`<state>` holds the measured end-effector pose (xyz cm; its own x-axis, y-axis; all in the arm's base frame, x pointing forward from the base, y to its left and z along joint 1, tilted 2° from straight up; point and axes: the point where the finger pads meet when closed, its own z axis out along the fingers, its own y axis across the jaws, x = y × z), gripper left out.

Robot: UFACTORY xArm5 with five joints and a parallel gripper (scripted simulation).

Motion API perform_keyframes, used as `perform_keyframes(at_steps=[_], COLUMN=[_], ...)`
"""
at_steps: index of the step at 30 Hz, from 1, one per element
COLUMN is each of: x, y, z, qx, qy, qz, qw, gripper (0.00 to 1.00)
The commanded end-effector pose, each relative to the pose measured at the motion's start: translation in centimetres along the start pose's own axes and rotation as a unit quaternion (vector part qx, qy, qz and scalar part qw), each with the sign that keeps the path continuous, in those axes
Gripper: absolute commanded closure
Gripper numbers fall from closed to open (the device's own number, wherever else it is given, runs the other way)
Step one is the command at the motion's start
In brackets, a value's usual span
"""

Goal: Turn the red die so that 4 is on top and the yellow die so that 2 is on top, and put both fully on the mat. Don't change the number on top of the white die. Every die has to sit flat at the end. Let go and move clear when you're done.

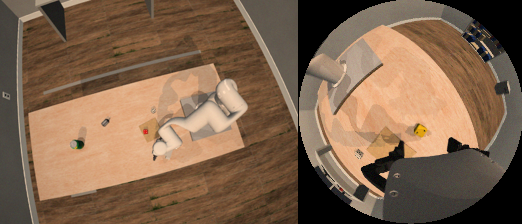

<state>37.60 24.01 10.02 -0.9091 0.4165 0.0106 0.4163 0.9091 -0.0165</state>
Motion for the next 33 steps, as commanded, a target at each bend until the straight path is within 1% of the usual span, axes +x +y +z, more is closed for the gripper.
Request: perform_keyframes(at_steps=[1,3,6,7,8,10,13,15,16,18,19,20,22,23,24,27,28,29,32,33], x=[-0.04,-0.02,-0.02,0.00,0.01,0.01,0.03,0.05,0.05,0.07,0.07,0.08,0.08,0.08,0.10,0.12,0.12,0.13,0.15,0.15], y=[0.06,0.04,0.04,0.01,0.00,-0.02,-0.04,-0.07,-0.07,-0.10,-0.10,-0.11,-0.11,-0.12,-0.15,-0.17,-0.18,-0.19,-0.22,-0.23], z=[0.00,0.07,0.08,0.15,0.20,0.23,0.31,0.38,0.39,0.47,0.47,0.52,0.52,0.55,0.63,0.70,0.70,0.76,0.84,0.85], qx=[-0.002,-0.002,-0.002,-0.002,-0.002,-0.002,-0.002,-0.002,-0.002,-0.002,-0.002,-0.002,-0.002,-0.002,-0.002,-0.002,-0.002,-0.002,-0.002,-0.002], qy=[-0.001,-0.001,-0.001,-0.001,-0.001,-0.001,-0.001,-0.001,-0.001,-0.001,-0.001,0.000,0.000,0.000,0.000,0.000,0.000,0.000,0.000,0.000], qz=[0.079,0.117,0.119,0.160,0.182,0.201,0.242,0.278,0.282,0.320,0.322,0.347,0.347,0.361,0.399,0.433,0.436,0.460,0.499,0.506], qw=[0.997,0.993,0.993,0.987,0.983,0.980,0.970,0.961,0.959,0.947,0.947,0.938,0.938,0.933,0.917,0.902,0.900,0.888,0.867,0.863], gripper=[0.00,0.00,0.00,0.00,0.00,0.00,0.00,0.00,0.00,0.00,0.00,0.00,0.00,0.00,0.00,0.00,0.00,0.00,0.00,0.00])
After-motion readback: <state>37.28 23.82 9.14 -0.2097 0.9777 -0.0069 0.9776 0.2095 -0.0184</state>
